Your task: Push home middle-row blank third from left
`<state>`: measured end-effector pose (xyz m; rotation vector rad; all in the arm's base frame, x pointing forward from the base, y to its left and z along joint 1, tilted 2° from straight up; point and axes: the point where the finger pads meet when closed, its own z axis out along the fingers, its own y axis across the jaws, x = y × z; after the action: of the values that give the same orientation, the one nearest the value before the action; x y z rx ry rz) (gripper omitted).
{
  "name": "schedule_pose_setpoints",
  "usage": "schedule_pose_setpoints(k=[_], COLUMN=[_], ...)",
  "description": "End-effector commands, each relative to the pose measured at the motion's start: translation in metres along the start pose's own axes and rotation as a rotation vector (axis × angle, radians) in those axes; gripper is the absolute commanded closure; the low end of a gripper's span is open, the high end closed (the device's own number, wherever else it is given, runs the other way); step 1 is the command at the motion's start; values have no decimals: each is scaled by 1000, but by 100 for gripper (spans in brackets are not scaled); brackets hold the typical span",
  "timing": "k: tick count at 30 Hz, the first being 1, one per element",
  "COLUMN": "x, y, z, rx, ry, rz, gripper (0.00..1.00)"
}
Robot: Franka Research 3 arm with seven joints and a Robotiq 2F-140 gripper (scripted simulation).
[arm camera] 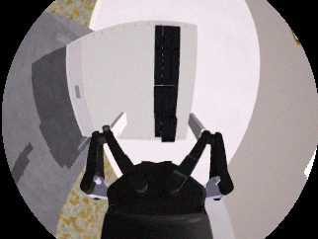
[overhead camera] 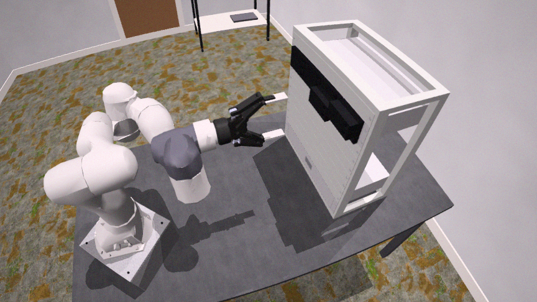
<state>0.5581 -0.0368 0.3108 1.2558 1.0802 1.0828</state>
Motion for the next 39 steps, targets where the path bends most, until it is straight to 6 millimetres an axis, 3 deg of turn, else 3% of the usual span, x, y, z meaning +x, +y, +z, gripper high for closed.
schedule_pose_setpoints(k=[1, 31, 39], x=[-2, -2, -8], y=[0, 0, 2], z=[-1, 0, 17], rx=[-1, -1, -1], ry=[-1, -1, -1], rz=[-6, -6, -6], gripper=[0, 0, 0])
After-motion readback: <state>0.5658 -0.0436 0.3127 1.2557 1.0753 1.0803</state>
